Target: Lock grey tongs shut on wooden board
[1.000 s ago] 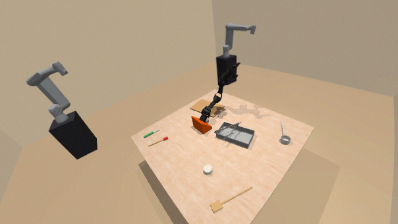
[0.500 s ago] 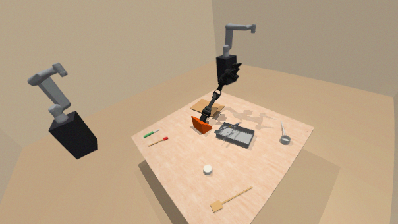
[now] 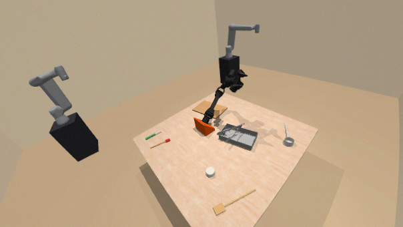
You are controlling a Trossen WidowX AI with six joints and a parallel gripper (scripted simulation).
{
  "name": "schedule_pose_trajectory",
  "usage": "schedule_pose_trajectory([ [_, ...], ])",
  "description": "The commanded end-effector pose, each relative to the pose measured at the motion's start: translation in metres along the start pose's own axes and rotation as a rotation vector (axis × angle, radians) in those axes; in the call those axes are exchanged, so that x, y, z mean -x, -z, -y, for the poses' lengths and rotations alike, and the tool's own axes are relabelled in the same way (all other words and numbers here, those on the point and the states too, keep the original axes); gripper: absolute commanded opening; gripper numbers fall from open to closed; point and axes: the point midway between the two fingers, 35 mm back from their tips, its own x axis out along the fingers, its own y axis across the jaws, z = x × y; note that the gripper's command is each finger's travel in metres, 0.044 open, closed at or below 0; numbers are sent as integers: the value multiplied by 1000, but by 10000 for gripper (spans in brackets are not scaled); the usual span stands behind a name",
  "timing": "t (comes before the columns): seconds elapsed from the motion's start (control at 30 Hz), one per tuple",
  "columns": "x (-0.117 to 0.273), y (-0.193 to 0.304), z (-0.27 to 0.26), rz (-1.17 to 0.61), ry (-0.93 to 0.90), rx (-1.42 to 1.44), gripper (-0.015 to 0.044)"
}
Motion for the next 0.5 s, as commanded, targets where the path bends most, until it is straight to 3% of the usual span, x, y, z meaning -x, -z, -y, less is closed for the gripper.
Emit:
schedule_pose_trajectory([
  [0.0,-26,-15,-63,103,-228,-82,440],
  [0.27,-37,-60,-166,279,-628,-250,440],
  [0.47,-10,-116,-244,486,-1034,-385,440],
])
